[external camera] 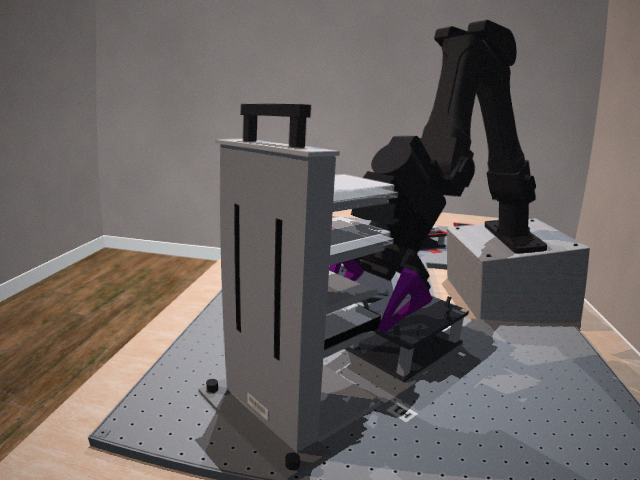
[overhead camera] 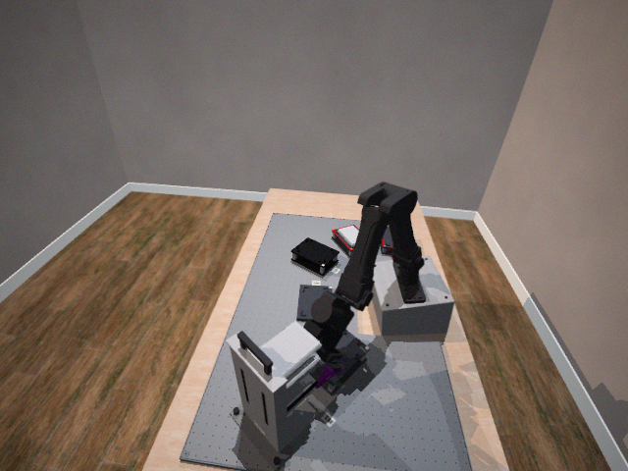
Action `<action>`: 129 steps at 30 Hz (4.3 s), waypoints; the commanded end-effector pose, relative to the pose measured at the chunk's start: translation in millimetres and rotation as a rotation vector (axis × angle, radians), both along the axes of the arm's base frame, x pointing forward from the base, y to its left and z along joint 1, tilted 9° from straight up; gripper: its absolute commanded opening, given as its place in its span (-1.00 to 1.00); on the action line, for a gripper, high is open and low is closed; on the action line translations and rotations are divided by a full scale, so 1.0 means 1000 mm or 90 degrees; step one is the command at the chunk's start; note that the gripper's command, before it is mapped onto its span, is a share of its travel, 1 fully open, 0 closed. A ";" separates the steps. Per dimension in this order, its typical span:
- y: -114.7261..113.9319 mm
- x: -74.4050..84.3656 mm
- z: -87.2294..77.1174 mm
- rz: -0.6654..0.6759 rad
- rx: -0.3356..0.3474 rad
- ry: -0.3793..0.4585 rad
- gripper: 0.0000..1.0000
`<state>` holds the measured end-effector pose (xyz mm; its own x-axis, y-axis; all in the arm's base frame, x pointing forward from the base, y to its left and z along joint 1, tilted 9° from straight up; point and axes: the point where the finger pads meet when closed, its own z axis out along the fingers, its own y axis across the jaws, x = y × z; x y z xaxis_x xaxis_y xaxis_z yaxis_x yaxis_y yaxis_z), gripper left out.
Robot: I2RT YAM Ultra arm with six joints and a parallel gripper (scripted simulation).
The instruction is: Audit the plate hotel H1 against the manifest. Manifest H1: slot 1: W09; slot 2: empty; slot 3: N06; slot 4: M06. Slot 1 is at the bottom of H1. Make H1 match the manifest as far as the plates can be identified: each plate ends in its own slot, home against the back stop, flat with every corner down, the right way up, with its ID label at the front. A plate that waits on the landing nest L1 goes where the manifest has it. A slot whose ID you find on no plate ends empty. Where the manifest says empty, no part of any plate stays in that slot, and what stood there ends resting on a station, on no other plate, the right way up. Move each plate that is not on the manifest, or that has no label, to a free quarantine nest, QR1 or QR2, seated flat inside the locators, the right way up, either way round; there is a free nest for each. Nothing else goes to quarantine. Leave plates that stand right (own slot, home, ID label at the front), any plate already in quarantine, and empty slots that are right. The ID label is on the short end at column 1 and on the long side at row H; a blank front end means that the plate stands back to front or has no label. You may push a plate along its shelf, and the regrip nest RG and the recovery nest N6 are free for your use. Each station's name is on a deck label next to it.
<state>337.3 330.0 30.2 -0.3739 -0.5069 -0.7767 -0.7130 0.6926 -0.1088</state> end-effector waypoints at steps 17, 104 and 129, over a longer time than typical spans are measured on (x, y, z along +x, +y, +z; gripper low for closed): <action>0.004 0.003 0.008 0.000 0.010 -0.009 0.72; -0.060 -0.058 -0.003 0.000 0.009 -0.008 0.72; -0.082 -0.079 -0.007 0.000 0.009 -0.007 0.72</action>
<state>255.2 244.2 11.5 -0.3893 -0.5183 -0.7615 -0.7135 0.6925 -0.1066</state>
